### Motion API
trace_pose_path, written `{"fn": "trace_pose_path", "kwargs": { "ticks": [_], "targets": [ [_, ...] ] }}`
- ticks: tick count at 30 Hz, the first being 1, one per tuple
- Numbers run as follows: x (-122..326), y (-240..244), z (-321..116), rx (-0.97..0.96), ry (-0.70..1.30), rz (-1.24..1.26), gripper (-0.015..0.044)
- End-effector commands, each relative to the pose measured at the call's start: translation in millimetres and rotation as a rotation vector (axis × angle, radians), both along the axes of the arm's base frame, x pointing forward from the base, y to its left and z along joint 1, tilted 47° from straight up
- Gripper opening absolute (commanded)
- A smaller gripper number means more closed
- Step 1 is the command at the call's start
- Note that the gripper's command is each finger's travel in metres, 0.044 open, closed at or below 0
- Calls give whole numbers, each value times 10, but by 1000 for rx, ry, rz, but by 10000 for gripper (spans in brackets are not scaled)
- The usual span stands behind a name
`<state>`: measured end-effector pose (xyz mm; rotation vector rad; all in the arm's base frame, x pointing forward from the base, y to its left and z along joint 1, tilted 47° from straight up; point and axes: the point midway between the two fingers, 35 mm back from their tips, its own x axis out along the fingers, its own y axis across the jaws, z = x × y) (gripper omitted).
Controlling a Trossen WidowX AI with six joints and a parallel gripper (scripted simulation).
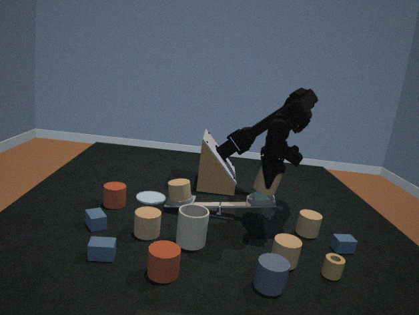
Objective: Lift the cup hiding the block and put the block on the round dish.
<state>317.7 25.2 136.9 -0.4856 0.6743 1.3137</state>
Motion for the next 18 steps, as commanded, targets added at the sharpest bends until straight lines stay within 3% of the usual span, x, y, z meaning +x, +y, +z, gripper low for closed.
{"fn": "trace_pose_path", "kwargs": {
  "ticks": [1,18],
  "targets": [
    [0,-67,50,1,-8,-6,0],
    [-54,-212,206,4,-7,-5,0]
  ]
}}
